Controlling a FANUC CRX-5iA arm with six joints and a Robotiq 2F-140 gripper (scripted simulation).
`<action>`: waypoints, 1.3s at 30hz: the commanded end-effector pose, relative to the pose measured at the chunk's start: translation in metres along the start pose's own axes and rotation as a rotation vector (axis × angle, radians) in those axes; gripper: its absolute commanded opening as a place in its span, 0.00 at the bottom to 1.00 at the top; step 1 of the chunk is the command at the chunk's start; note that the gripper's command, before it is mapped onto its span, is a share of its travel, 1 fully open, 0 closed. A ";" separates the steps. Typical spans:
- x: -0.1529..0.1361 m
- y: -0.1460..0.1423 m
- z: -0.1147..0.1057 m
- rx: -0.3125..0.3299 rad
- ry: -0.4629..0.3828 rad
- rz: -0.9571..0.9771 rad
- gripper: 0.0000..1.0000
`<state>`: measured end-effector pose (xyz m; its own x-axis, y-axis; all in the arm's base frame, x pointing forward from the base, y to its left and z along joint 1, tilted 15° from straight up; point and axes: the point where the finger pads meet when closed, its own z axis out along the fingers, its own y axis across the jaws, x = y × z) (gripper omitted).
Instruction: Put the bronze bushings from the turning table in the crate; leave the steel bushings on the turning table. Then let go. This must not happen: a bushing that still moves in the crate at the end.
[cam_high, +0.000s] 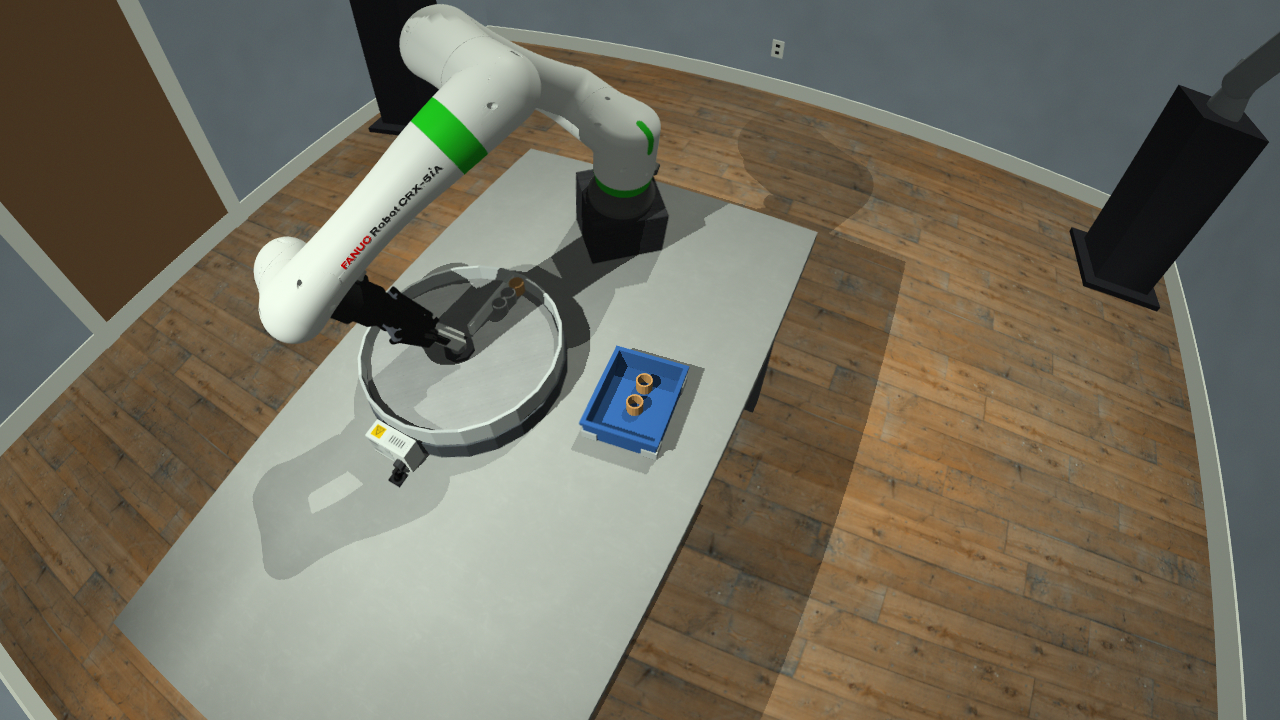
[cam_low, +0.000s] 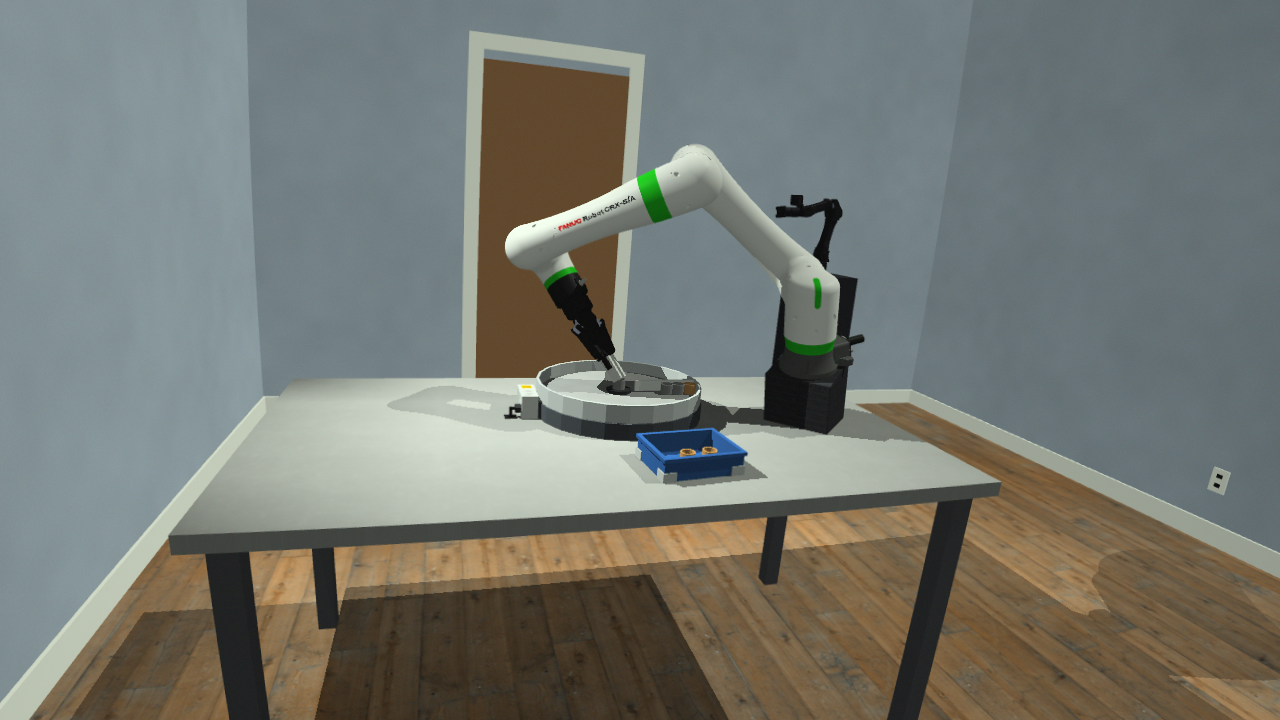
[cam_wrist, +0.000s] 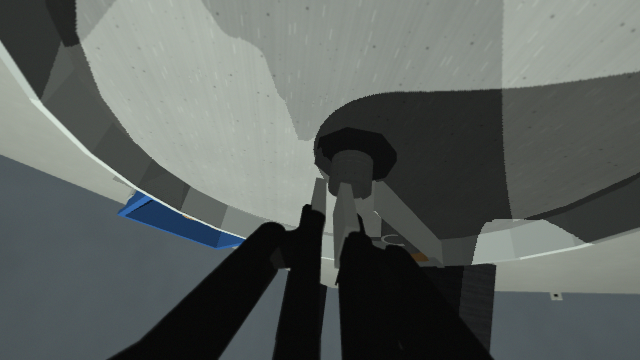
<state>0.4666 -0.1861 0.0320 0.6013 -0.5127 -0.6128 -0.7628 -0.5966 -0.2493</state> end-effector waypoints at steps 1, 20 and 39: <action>0.000 0.000 0.000 0.000 0.000 0.000 0.07; -0.017 0.000 -0.020 0.000 0.000 0.000 0.07; -0.021 0.000 -0.025 0.000 0.000 0.000 0.07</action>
<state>0.4598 -0.1909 0.0630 0.6013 -0.5127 -0.6128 -0.7628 -0.5966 -0.2493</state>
